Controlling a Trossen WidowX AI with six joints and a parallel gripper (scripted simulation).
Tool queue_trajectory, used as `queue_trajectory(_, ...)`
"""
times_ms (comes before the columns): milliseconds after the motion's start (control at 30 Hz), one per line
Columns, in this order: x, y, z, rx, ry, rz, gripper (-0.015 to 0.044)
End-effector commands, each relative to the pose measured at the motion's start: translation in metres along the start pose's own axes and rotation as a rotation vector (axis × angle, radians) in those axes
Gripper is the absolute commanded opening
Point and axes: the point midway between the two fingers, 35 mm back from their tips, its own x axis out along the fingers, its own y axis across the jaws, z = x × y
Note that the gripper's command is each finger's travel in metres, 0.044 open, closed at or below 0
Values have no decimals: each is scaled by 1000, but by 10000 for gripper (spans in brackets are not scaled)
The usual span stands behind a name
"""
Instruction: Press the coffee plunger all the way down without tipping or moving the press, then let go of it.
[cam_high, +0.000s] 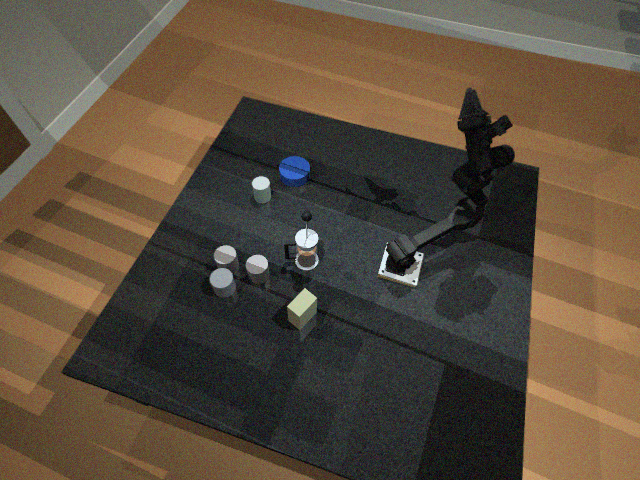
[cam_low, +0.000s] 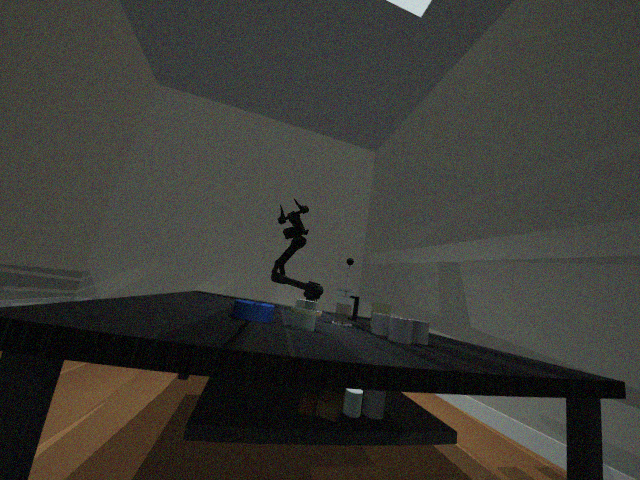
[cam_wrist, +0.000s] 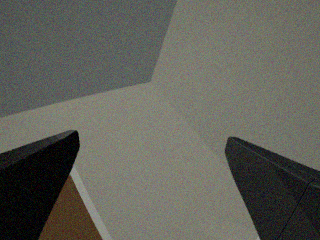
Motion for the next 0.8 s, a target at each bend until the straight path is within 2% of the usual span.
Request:
queue_trajectory(0,0,1,0,-2,-1,4,426)
queue_trajectory(100,0,23,-3,-43,-6,57,440)
queue_trajectory(233,-4,81,-21,-151,9,214,440)
queue_trajectory(467,-21,172,-97,-338,161,494,440)
queue_trajectory(767,-42,211,-181,-457,381,655,440)
